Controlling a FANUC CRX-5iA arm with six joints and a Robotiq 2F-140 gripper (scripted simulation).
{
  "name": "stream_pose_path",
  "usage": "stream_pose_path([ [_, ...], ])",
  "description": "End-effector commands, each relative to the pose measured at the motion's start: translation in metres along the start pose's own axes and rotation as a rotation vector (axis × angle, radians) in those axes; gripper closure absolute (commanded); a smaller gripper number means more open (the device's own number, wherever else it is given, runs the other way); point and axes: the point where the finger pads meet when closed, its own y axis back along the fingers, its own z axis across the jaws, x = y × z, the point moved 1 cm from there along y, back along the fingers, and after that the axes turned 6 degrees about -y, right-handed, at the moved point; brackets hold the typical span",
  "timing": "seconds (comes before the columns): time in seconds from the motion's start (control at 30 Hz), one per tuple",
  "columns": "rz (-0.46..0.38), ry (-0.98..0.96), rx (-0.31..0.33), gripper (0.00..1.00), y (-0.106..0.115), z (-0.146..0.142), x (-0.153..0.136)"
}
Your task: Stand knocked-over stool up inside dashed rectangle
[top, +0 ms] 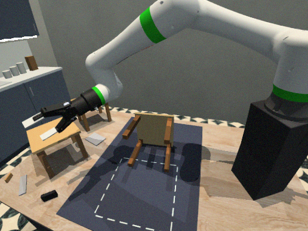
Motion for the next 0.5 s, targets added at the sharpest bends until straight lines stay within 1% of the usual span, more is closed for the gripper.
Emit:
stream_pose_path([
  [0.0, -0.177, 0.15, -0.049, 0.0, 0.055, 0.001, -0.019],
  [0.07, -0.177, 0.15, -0.049, 0.0, 0.055, 0.001, -0.019],
  [0.1, -0.26, 0.225, -0.074, 0.0, 0.083, 0.004, -0.028],
  [0.17, -0.26, 0.225, -0.074, 0.0, 0.083, 0.004, -0.028],
  [0.2, -0.35, 0.306, -0.101, 0.0, 0.112, 0.008, -0.039],
  [0.27, -0.35, 0.306, -0.101, 0.0, 0.112, 0.008, -0.039],
  [0.3, -0.431, 0.381, -0.126, 0.0, 0.142, 0.012, -0.05],
  [0.37, -0.443, 0.391, -0.13, 0.0, 0.142, 0.012, -0.05],
  [0.4, -0.516, 0.458, -0.152, 0.0, 0.17, 0.017, -0.06],
  [0.43, -0.54, 0.478, -0.159, 0.0, 0.173, 0.017, -0.061],
  [0.47, -0.54, 0.478, -0.159, 0.0, 0.173, 0.017, -0.061],
])
